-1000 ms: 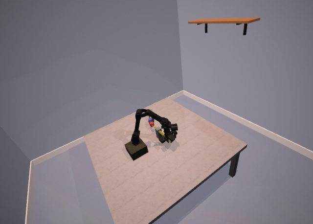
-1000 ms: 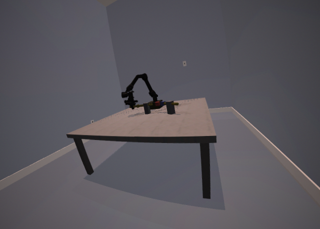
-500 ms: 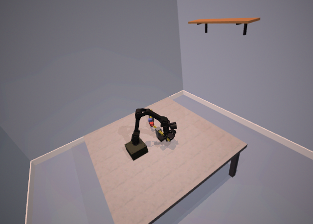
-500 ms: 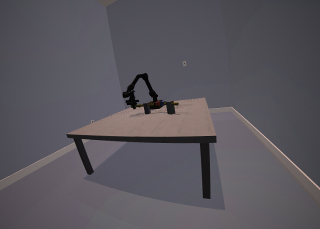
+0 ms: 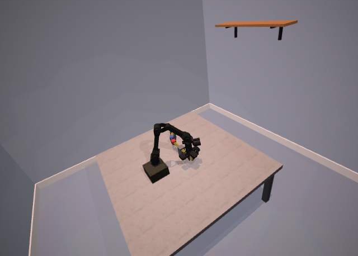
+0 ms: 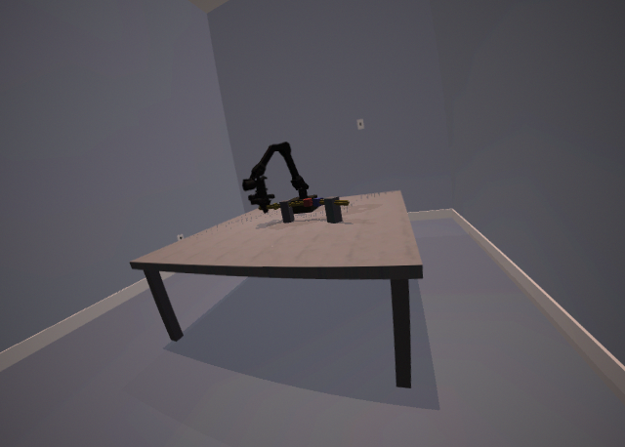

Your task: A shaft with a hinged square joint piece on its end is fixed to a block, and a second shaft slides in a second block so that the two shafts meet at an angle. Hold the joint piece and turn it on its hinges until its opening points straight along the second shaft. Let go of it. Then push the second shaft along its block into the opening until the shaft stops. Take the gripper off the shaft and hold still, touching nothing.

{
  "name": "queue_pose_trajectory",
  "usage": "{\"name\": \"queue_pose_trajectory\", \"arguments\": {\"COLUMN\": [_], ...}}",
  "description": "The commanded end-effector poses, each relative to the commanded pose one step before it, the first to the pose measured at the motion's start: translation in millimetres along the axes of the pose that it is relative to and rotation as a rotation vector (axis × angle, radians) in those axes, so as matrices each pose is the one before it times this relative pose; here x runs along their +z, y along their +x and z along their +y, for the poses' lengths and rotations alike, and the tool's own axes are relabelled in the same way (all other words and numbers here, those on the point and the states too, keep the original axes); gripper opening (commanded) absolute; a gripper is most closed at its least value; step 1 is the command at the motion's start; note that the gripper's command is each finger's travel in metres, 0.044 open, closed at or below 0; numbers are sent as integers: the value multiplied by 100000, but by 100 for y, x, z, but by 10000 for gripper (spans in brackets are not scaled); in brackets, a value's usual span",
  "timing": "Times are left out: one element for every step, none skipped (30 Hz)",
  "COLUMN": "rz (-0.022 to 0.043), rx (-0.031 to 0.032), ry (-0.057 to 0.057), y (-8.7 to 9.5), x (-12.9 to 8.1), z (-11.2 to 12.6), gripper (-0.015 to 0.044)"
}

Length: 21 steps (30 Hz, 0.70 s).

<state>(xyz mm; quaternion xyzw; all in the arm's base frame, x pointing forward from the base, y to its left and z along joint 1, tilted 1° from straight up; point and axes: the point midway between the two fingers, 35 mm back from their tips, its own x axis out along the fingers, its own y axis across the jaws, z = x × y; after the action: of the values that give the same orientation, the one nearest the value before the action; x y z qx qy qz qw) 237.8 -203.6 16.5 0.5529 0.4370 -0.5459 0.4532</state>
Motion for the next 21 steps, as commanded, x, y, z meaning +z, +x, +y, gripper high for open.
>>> {"name": "queue_pose_trajectory", "arguments": {"rz": [538, 13, 13, 13, 13, 13, 14, 14, 14, 14, 14, 14, 14, 14, 14, 14, 14, 14, 14, 15, 15], "rx": [438, -2, -1, -1, -1, -1, 0, 0, 0, 0, 0, 0, 0, 0, 0, 0, 0, 0, 0, 0, 0], "ry": [-142, 0, 0, 0, 0, 0, 0, 0, 0, 0, 0, 0, 0, 0, 0, 0, 0, 0, 0, 0, 0], "y": [49, 1, 1, 1, 1, 1, 1, 1, 1, 1, 1, 1, 1, 1, 1, 1, 1, 1, 1, 1, 1], "x": [-799, -152, -152, -152, -152, -152, -152, -153, -153, -154, -154, -154, -154, -154, -155, -155, -155, -155, -155, -166, -167], "z": [7, 1, 1, 1, 0, 0, 0, 1, 1, 1, 0, 0, 0, 0, 0, 0, 0, 0, 0, 0, -1], "gripper": [0, 0, 0, 0, 0, 0, 0, 0, 0, 0, 0, 0, 0, 0, 0, 0, 0, 0, 0, 0, 0]}}
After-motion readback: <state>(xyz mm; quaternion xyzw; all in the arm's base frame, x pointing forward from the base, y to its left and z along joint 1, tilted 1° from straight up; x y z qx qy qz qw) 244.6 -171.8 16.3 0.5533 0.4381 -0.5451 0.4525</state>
